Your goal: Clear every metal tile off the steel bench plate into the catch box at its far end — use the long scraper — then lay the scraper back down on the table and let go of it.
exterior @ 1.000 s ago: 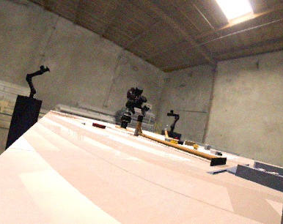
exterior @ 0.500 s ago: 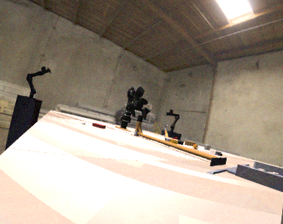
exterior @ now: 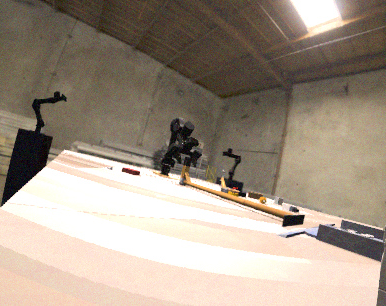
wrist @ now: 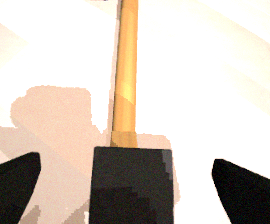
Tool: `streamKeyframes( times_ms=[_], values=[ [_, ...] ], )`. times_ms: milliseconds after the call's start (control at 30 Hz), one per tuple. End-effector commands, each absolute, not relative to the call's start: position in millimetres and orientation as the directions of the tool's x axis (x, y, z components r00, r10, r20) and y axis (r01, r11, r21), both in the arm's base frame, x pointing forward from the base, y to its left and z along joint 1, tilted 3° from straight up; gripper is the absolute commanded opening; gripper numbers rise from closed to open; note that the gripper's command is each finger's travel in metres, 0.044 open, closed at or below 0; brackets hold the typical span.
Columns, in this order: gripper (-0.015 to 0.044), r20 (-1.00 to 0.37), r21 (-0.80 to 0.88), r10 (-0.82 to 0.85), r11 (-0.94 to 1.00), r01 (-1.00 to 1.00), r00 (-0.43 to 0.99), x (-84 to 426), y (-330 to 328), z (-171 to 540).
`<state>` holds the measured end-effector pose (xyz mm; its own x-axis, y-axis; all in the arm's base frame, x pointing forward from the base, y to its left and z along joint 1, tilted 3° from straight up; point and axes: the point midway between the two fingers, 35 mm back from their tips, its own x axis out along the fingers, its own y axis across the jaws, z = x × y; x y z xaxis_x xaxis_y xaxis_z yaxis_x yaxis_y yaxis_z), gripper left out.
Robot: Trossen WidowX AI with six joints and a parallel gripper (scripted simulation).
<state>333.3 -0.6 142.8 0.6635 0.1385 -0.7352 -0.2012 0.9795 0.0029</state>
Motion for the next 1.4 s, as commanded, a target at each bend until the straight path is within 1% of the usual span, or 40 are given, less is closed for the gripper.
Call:
streamKeyframes(
  times_ms=[0,300,733,967,1033,1367],
  values=[
    [0.0440,-0.744,0.007,0.136,0.981,-0.196,0.654,337.4,0.4,132.1],
    [0.0440,-0.743,0.007,0.136,0.981,-0.196,0.655,342.2,2.1,124.8],
    [0.0099,-0.737,0.004,0.139,0.979,-0.202,0.662,340.9,2.2,130.7],
    [0.0052,-0.737,0.004,0.139,0.979,-0.202,0.662,340.9,2.2,130.7],
    [0.0000,-0.737,0.004,0.139,0.979,-0.202,0.662,340.9,2.2,130.8],
    [0.0000,-0.738,0.006,0.140,0.979,-0.202,0.660,340.4,5.2,132.3]
  ],
)
